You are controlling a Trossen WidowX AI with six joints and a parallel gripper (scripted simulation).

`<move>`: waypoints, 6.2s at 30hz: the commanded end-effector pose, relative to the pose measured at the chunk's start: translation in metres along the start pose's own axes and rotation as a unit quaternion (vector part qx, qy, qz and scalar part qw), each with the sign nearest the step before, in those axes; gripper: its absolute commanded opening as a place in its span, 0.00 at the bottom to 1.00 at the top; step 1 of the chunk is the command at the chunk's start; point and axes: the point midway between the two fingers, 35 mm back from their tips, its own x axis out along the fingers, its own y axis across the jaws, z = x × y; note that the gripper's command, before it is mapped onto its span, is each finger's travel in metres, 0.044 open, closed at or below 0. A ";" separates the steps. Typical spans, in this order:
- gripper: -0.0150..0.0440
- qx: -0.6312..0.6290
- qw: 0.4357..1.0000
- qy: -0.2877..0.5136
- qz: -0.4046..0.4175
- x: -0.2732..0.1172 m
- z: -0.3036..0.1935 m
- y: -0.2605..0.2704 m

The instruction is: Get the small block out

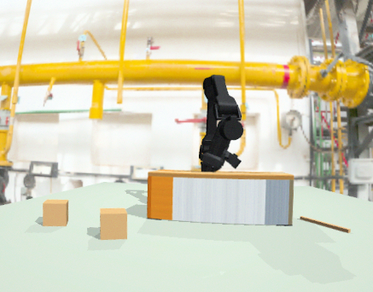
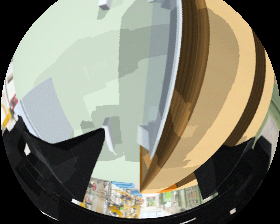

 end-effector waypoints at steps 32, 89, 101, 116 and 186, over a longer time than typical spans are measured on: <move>0.93 0.000 1.000 0.004 -0.001 0.000 -0.076 -0.002; 0.74 0.970 -0.141 -0.120 0.156 -0.032 -0.123 0.034; 0.74 0.864 -0.449 -0.088 0.212 -0.033 -0.130 0.041; 0.74 0.658 -0.707 -0.030 0.257 -0.035 -0.135 0.046; 0.74 0.658 -0.707 -0.029 0.257 0.110 -0.084 0.047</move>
